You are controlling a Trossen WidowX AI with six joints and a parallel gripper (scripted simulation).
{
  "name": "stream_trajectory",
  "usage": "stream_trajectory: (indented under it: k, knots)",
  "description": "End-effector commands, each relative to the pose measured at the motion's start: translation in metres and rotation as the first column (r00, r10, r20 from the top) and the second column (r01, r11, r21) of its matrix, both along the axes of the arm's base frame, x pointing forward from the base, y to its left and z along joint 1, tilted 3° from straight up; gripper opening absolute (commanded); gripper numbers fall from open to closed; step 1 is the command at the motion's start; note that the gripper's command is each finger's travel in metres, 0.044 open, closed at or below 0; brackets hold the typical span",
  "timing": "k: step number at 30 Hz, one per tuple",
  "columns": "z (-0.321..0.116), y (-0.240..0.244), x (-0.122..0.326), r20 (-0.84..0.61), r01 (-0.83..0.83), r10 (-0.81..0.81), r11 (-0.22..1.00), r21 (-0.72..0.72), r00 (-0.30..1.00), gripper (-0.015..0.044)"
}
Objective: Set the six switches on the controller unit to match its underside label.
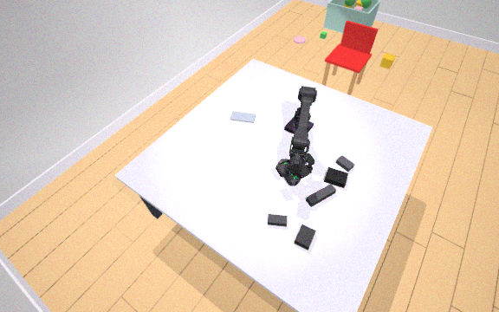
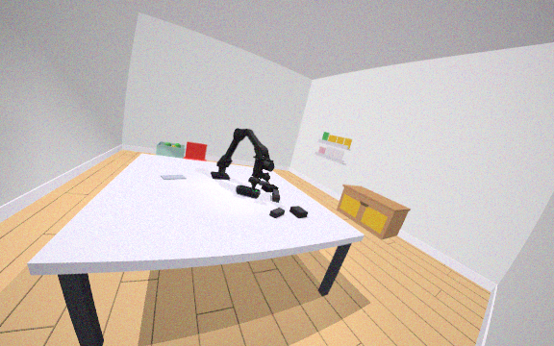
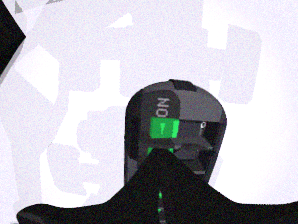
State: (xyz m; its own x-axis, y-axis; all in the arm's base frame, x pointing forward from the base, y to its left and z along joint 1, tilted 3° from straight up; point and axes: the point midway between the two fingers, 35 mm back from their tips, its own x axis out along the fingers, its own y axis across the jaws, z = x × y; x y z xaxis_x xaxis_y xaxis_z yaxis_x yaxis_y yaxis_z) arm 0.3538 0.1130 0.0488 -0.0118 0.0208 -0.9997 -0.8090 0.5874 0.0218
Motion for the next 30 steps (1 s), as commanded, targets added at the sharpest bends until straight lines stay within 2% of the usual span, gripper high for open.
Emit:
stream_trajectory:
  k: [1,9,14,30]
  knots:
    - [-0.002,0.000,-0.001,-0.004,0.006,-0.006,1.000,-0.001,1.000,0.0000]
    - [0.001,0.000,-0.001,-0.003,0.001,-0.001,1.000,-0.001,1.000,0.0000]
    - [0.043,-0.001,0.000,-0.004,0.006,-0.006,1.000,-0.002,1.000,0.0000]
    - [0.034,0.015,0.011,-0.003,0.002,-0.002,1.000,0.000,1.000,0.0000]
